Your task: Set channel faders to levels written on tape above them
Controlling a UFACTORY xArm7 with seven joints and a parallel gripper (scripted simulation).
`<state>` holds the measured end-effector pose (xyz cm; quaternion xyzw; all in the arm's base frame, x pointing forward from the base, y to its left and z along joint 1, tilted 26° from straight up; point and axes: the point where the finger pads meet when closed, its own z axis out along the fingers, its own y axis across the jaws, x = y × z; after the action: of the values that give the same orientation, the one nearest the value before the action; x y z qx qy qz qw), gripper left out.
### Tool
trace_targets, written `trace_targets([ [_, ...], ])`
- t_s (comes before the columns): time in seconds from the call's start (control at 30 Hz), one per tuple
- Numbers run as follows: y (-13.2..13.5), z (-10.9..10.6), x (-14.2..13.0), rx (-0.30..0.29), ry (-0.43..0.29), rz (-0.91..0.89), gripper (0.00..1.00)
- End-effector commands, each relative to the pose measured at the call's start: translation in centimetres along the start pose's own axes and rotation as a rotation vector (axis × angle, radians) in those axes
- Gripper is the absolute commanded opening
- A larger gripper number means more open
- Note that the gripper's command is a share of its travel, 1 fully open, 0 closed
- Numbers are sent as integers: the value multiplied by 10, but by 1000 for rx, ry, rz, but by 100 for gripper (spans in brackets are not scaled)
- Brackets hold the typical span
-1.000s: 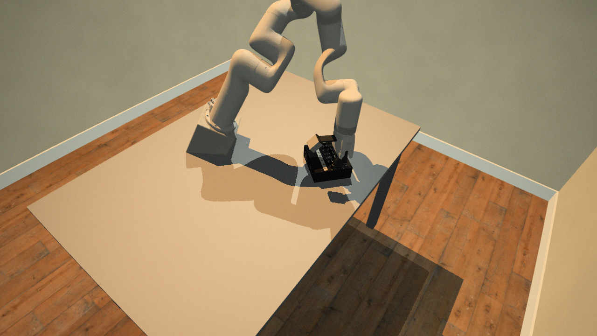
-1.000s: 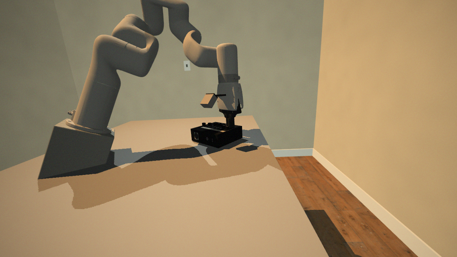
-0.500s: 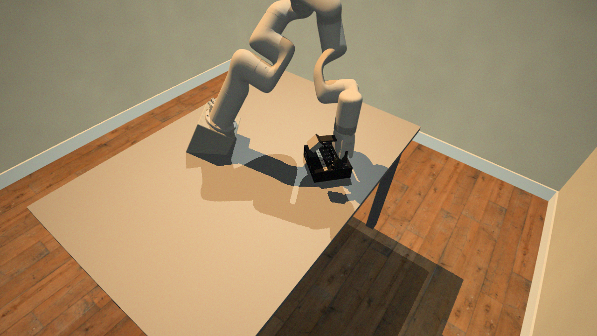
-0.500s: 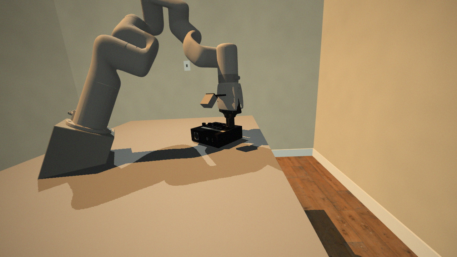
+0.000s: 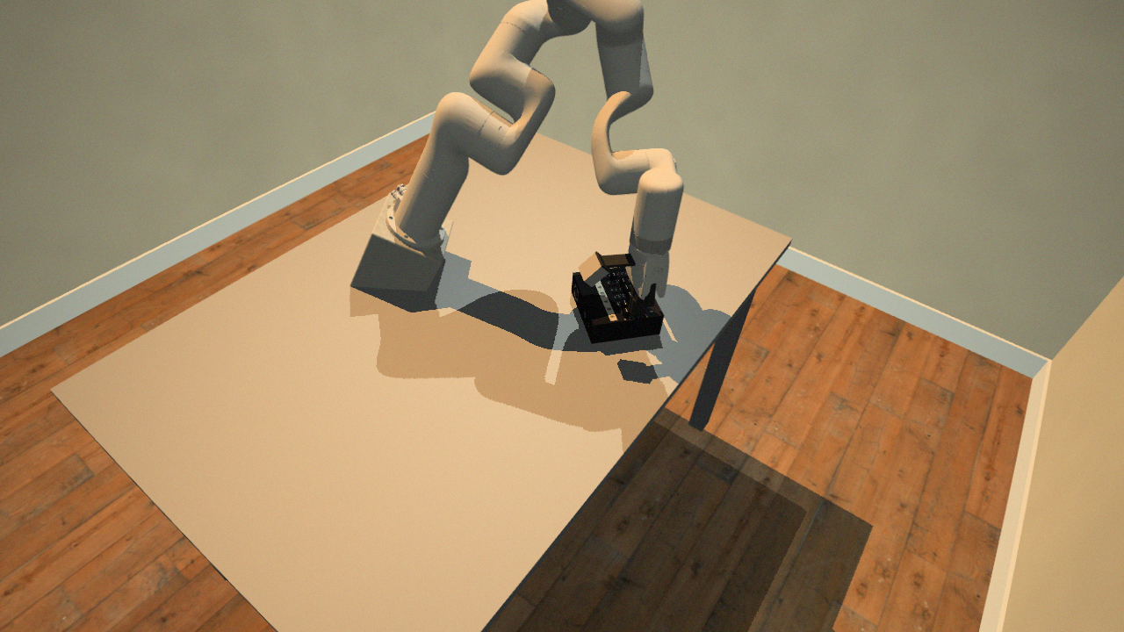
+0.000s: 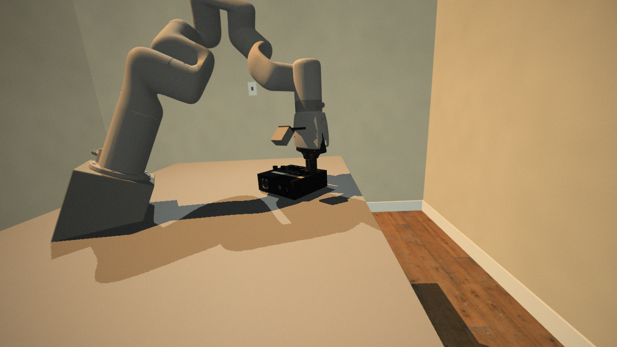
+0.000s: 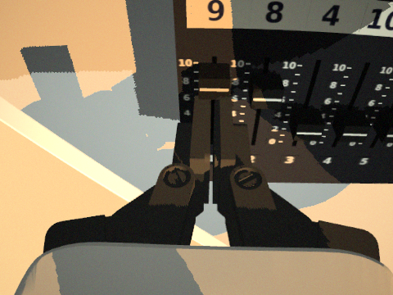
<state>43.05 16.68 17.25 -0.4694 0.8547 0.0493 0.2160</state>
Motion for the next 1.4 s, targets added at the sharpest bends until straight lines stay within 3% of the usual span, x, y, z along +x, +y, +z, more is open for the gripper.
trace_targets([
  [0.0,-1,-1,-3,2,-2,0,0],
  [0.43,-1,-2,-5,2,-2,0,0],
  [0.83,-1,-32,-5,2,-2,0,0],
  [1.37,-1,-41,-5,2,-2,0,0],
])
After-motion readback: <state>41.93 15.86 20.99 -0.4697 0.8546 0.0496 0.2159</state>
